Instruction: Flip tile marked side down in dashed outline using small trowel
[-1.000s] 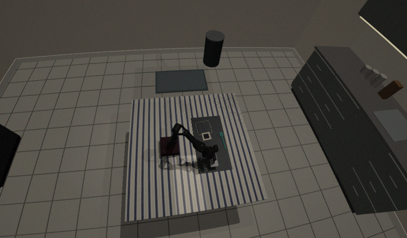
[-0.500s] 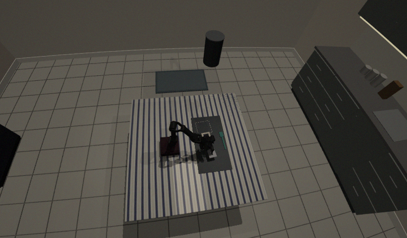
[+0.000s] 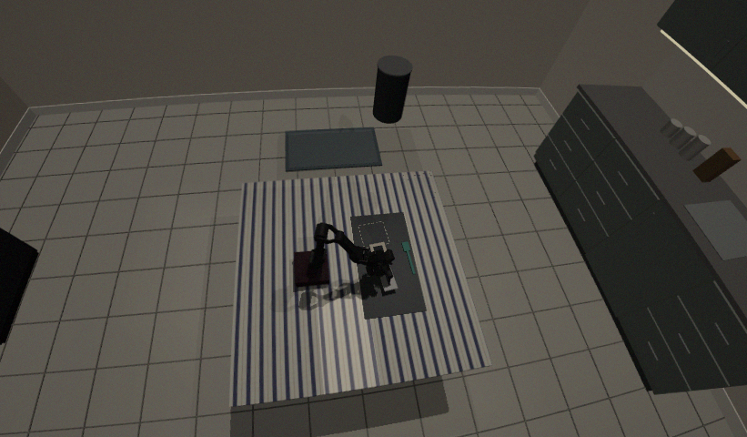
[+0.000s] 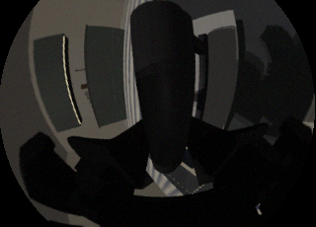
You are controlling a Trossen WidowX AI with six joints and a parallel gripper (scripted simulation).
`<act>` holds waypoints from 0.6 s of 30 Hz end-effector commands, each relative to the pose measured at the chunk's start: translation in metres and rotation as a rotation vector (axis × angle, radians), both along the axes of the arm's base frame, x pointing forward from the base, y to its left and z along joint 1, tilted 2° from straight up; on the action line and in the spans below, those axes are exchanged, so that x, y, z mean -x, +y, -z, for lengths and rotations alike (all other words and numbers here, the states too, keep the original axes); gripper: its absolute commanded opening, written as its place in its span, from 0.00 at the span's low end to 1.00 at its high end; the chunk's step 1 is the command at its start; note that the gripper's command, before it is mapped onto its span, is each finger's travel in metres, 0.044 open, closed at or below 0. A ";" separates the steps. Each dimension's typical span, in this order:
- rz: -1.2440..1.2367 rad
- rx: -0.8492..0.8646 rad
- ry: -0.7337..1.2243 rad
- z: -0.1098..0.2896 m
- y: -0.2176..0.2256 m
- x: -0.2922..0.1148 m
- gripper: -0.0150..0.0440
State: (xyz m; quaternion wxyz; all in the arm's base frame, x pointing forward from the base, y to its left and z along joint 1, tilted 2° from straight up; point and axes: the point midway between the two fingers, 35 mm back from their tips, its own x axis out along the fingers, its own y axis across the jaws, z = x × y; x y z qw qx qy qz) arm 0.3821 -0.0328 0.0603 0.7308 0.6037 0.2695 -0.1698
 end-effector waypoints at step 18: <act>0.001 0.007 -0.006 0.018 0.004 -0.001 0.25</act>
